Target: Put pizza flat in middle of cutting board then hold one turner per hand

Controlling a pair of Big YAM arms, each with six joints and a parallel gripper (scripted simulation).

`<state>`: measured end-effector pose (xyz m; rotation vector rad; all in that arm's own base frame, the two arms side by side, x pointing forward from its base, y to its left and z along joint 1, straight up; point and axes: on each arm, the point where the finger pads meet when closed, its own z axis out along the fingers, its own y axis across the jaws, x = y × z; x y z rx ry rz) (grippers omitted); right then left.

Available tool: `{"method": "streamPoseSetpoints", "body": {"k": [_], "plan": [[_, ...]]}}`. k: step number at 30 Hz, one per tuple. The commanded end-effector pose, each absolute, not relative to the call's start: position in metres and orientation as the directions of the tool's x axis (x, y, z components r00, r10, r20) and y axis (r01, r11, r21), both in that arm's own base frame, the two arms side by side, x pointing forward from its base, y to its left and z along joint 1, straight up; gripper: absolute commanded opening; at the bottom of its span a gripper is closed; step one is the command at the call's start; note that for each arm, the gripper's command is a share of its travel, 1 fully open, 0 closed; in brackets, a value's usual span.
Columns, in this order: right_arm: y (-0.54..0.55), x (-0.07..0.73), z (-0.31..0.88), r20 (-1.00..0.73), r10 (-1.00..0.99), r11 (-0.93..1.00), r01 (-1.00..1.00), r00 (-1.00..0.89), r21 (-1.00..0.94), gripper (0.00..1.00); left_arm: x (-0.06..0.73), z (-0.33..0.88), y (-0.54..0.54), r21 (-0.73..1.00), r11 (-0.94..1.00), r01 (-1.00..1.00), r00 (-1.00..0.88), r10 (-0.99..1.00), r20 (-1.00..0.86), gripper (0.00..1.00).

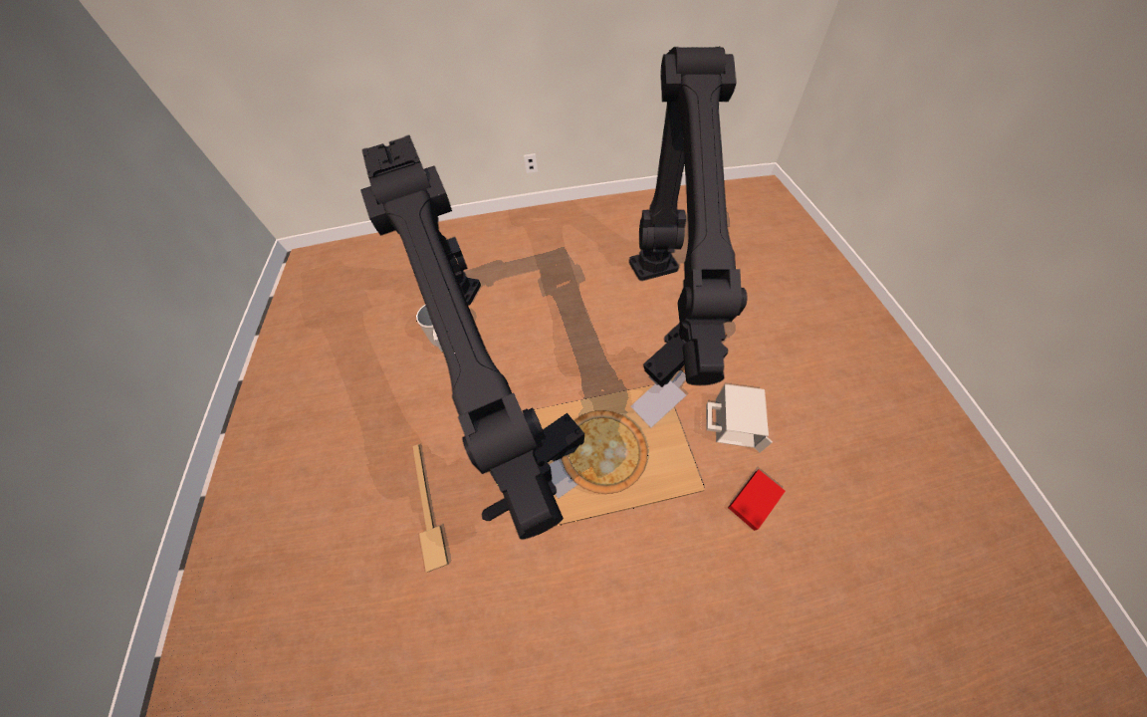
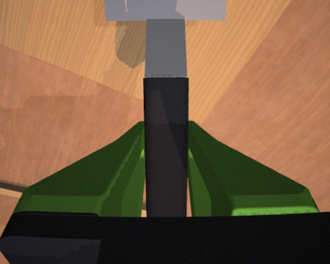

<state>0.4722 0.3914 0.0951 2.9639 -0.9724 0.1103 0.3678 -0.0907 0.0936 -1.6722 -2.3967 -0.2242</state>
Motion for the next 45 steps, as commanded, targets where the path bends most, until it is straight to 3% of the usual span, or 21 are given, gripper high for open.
{"method": "streamPoseSetpoints", "body": {"k": [1,45], "plan": [[0.400,0.493,0.138,0.085,-0.590,-0.807,-0.584,0.803,-0.082,0.06,0.399,0.118,-0.096,0.069,0.352,0.934,-0.358,0.911,0.205,0.06],[0.360,0.542,0.149,0.093,-0.603,-0.798,-0.595,0.792,-0.097,0.06,0.399,0.119,-0.095,0.070,0.352,0.933,-0.359,0.911,0.204,0.06]]}}
